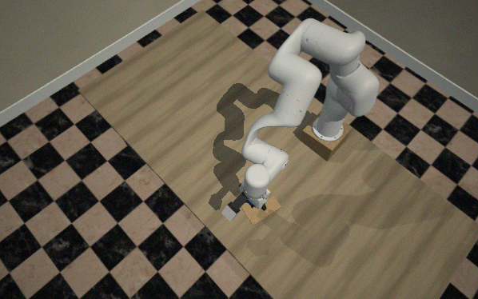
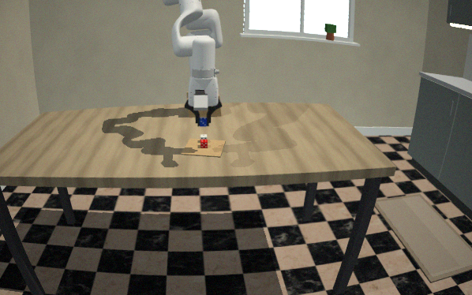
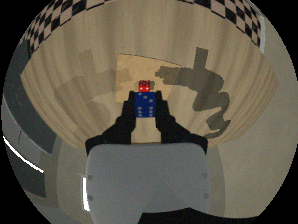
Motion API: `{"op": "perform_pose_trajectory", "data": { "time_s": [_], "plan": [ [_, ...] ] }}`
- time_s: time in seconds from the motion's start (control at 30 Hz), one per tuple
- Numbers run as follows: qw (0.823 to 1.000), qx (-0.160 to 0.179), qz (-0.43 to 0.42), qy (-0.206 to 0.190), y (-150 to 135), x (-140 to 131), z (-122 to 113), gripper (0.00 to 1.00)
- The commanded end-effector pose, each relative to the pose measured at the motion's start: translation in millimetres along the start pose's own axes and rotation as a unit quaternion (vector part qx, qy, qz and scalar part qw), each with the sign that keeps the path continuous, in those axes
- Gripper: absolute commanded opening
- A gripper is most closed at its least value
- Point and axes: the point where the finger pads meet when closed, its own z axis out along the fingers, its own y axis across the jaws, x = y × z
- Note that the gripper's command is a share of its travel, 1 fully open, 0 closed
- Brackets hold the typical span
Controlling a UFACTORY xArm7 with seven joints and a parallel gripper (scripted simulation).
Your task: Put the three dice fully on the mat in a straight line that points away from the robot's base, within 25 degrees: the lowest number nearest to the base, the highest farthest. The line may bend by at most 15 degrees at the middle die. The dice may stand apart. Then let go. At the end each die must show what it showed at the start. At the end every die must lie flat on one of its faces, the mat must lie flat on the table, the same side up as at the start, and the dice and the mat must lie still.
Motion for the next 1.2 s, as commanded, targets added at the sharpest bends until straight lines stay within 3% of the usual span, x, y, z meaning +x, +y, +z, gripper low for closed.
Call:
{"op": "perform_pose_trajectory", "data": {
  "time_s": [0.0,0.27,0.53,0.93,1.17],
  "plan": [
    [1.0,0.0,0.0,0.002,0,2,-2,0.21],
    [1.0,0.0,0.0,0.002,0,2,6,0.21],
    [1.0,0.0,0.0,0.002,-1,2,29,0.21],
    [1.0,0.0,0.0,0.002,-1,4,83,0.21],
    [1.0,0.0,0.0,0.002,-2,4,93,0.21]
  ]
}}
